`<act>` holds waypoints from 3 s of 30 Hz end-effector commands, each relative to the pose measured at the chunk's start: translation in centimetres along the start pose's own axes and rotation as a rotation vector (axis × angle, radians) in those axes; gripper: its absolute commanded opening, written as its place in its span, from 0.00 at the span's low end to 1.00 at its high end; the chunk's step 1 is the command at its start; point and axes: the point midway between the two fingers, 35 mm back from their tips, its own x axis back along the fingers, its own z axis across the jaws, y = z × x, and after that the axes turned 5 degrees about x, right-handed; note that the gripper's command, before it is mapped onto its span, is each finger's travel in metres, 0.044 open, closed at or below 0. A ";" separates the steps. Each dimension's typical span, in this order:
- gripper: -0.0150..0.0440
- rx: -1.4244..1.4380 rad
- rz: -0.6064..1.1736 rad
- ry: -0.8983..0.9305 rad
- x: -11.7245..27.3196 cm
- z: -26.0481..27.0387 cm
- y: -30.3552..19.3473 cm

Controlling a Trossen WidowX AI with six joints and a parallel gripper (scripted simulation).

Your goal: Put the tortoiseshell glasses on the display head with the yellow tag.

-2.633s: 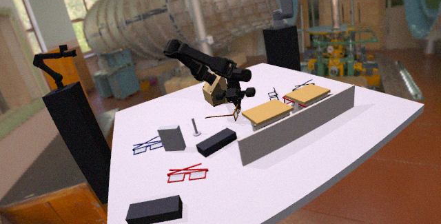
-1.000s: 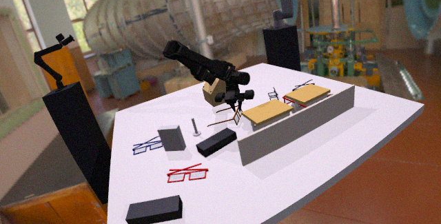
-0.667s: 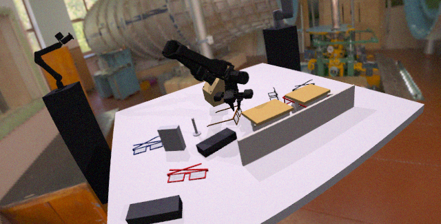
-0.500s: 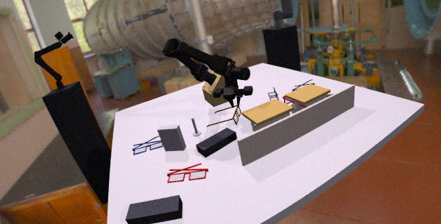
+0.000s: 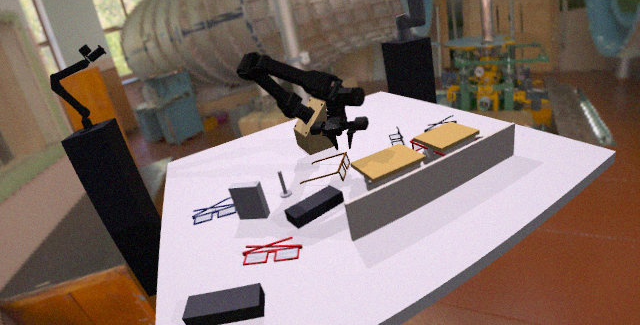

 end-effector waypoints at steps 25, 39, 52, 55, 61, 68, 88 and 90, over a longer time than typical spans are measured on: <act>0.49 0.009 0.007 0.000 -1.4 -0.8 0.0; 0.49 0.009 0.007 -0.001 -3.7 -0.8 0.0; 0.49 0.009 0.005 -0.004 -5.5 -1.0 -0.1; 0.49 0.009 0.005 -0.004 -5.5 -1.0 -0.1; 0.38 -0.002 0.004 0.005 -5.3 -0.9 0.2; 0.30 -0.002 0.004 0.005 -5.3 -0.9 0.2; 0.25 0.006 0.010 0.009 1.2 -0.3 0.0; 0.25 0.007 0.010 0.007 2.5 -0.3 -0.1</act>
